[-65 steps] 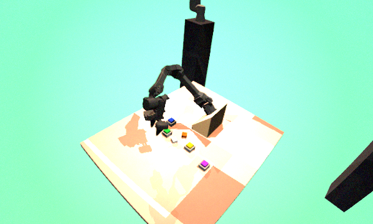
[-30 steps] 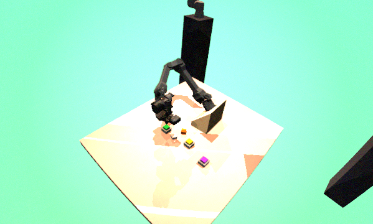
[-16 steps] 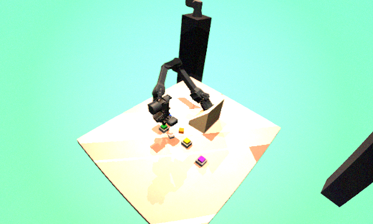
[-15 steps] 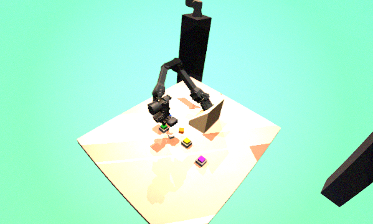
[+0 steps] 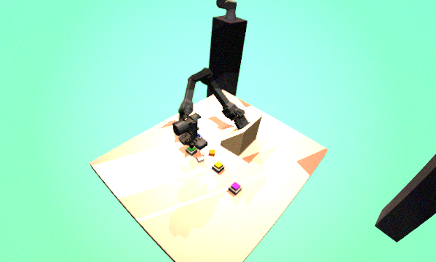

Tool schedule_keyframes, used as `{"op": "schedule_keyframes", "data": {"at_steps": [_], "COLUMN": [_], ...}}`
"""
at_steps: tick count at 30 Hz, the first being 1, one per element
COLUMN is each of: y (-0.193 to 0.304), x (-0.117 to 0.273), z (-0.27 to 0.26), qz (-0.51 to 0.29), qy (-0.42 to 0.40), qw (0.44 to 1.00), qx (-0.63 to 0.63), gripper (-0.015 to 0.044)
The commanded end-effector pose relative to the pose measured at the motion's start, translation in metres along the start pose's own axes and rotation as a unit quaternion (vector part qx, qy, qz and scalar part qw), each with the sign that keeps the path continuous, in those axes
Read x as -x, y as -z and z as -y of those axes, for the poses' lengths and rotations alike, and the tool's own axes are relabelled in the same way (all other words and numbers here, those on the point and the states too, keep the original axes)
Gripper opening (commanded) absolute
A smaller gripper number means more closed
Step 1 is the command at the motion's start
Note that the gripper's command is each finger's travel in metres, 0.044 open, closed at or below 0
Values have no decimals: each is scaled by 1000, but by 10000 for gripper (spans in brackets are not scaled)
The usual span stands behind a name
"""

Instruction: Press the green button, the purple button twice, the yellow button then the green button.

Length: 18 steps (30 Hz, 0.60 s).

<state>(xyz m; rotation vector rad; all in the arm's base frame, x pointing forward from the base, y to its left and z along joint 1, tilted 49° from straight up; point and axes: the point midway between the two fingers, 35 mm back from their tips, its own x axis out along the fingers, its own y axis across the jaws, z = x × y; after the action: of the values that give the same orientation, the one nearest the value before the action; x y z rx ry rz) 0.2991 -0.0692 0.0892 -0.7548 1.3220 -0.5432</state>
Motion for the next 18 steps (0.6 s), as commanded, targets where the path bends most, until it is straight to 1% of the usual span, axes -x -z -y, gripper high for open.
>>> {"op": "schedule_keyframes", "data": {"at_steps": [1, 8, 9, 12, 16, 18], "y": [1, 1, 0, 0, 0, -1], "x": [-1, -1, 2, 31, 36, 57], "z": [0, 0, 0, 0, -1, -1], "qz": [-2, -2, 0, -2, -2, 1], "qy": [0, 0, 0, -1, -1, -3], "qw": [1000, 1000, 1000, 1000, 1000, 1000], "qx": [3, 3, 0, 3, 3, 6], "gripper": [20, 20, 20, 20, 20, 20]}}
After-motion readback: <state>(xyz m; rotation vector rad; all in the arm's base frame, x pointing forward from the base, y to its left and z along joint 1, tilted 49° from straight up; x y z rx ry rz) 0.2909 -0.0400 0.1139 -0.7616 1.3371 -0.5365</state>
